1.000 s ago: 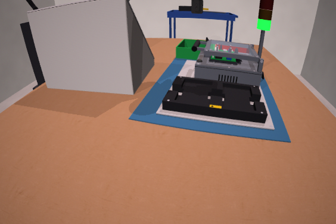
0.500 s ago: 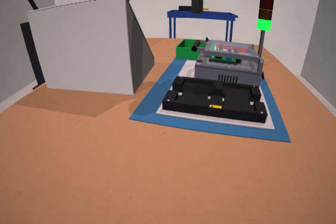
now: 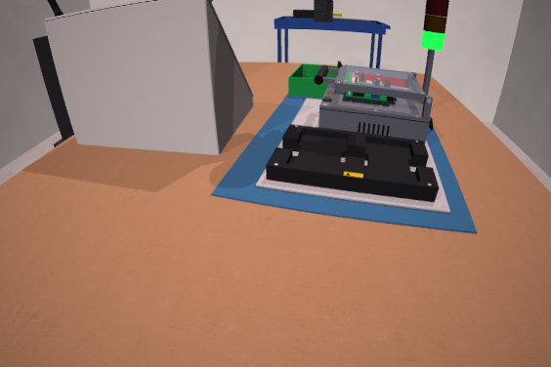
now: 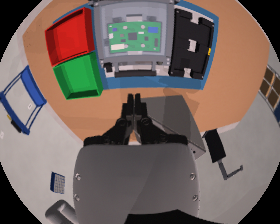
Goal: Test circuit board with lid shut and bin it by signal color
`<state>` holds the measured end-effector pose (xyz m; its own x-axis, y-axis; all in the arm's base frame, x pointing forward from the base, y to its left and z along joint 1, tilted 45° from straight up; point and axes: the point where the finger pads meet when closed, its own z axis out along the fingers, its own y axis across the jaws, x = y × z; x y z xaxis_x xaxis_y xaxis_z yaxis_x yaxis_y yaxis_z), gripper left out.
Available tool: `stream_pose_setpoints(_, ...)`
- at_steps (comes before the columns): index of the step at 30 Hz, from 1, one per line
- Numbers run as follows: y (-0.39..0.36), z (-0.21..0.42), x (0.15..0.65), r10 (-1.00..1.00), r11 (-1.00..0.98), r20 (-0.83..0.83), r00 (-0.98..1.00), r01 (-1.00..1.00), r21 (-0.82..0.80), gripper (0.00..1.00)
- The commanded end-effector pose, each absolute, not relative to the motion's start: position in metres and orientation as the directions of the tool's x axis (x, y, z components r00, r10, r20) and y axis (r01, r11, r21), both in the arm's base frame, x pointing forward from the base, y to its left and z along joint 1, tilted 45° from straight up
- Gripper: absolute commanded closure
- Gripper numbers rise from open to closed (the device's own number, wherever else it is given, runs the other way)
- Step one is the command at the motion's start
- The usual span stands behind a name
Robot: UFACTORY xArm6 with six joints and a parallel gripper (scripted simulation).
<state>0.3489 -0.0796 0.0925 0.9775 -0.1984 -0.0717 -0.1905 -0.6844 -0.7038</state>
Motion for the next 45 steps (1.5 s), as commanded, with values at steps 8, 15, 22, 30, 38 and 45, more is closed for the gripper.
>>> stream_pose_setpoints(8,-0.081,0.093,0.350,-0.200,-0.686,-0.069,0.977,-0.190,-0.703,1.00)
stream_pose_setpoints(15,-0.081,0.093,0.350,-0.200,-0.686,-0.069,0.977,-0.190,-0.703,1.00)
stream_pose_setpoints(22,-0.081,0.093,0.350,-0.200,-0.686,-0.069,0.977,-0.190,-0.703,1.00)
stream_pose_setpoints(30,-0.080,0.094,0.350,-0.200,-0.686,-0.069,0.977,-0.190,-0.703,1.00)
stream_pose_setpoints(38,-0.072,0.102,0.352,-0.200,-0.686,-0.069,0.977,-0.190,-0.703,1.00)
stream_pose_setpoints(45,-0.052,0.123,0.358,-0.200,-0.686,-0.069,0.977,-0.190,-0.703,1.00)
